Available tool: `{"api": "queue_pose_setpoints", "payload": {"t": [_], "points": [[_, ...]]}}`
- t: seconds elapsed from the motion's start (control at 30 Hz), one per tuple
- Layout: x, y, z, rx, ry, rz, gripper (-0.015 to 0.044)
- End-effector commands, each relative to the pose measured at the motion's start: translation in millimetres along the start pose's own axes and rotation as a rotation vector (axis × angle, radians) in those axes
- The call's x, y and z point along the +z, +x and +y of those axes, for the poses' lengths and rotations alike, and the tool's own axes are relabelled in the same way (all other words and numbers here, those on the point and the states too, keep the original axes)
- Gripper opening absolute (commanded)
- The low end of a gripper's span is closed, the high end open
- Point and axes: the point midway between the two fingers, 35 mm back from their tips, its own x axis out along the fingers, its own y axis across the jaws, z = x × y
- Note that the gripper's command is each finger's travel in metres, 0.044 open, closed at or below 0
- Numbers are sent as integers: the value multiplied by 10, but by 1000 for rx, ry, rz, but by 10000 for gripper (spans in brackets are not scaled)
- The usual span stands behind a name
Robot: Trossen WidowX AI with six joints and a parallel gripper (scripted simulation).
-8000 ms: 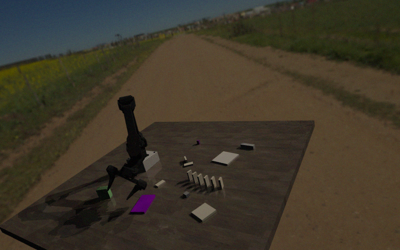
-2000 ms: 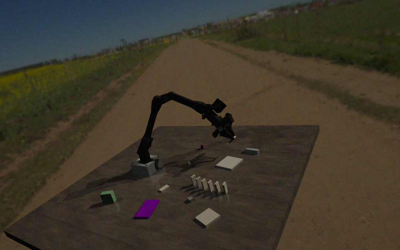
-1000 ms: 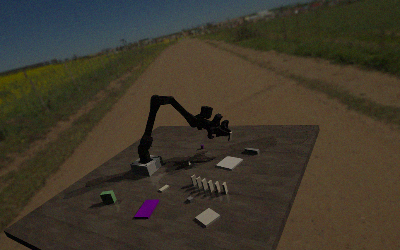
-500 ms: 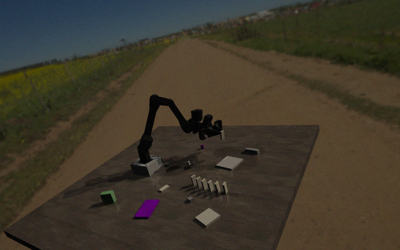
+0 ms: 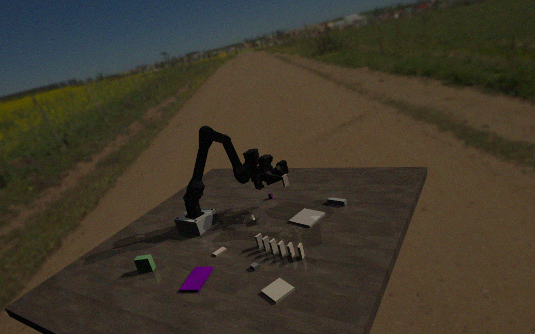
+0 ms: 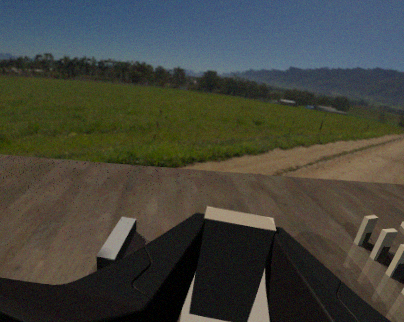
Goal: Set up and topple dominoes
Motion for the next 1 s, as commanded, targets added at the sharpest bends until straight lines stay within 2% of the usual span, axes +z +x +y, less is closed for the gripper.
{"api": "queue_pose_setpoints", "payload": {"t": [0.0, 0.47, 0.97], "points": [[5, -25, -43, -12, 0, -5, 107], [-20, -23, -39, -11, 1, -4, 107], [-594, 12, -6, 0, 2, 32, 107]]}}
